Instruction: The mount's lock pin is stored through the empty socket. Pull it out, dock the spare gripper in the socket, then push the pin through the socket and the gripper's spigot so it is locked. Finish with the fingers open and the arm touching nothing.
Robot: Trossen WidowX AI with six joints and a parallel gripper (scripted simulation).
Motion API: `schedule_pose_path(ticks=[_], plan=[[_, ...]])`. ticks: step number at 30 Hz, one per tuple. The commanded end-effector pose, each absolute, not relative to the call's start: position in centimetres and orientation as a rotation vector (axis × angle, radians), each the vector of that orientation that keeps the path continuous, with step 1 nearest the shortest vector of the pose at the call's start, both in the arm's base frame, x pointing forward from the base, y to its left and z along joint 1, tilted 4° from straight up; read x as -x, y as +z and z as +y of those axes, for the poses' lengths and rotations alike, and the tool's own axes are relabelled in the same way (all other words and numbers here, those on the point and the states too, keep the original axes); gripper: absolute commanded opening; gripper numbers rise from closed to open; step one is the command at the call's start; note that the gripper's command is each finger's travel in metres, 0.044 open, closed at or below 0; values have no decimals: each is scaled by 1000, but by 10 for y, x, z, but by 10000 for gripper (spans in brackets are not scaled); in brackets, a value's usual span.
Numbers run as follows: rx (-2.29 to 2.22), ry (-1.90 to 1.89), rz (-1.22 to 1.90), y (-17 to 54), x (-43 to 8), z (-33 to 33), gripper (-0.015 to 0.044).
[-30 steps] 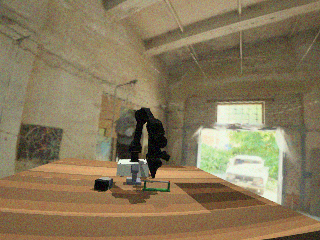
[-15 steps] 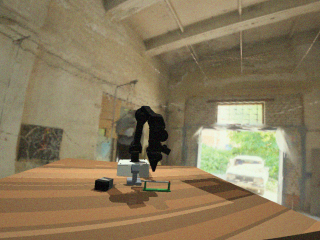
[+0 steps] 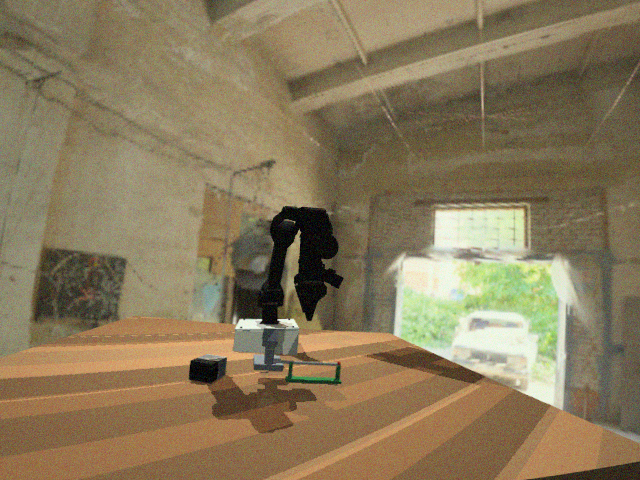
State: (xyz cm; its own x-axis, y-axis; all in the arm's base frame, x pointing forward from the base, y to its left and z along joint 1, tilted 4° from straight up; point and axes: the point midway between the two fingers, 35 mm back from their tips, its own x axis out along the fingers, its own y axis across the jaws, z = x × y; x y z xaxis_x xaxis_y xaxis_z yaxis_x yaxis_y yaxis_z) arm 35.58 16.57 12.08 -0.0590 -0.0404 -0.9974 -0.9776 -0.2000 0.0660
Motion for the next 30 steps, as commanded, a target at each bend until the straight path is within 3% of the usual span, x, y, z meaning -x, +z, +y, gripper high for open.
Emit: schedule_pose_path(ticks=[1, 4, 10, 19, 30], plan=[[1346, 1380, 1185, 121, -357, 164, 440], [1231, 1235, 1267, 118, -368, 143, 440], [686, 602, 1490, 112, -403, 52, 440], [-11, -123, 1500, 111, -425, -54, 440], [-39, -151, 1495, 105, -426, -59, 440]])
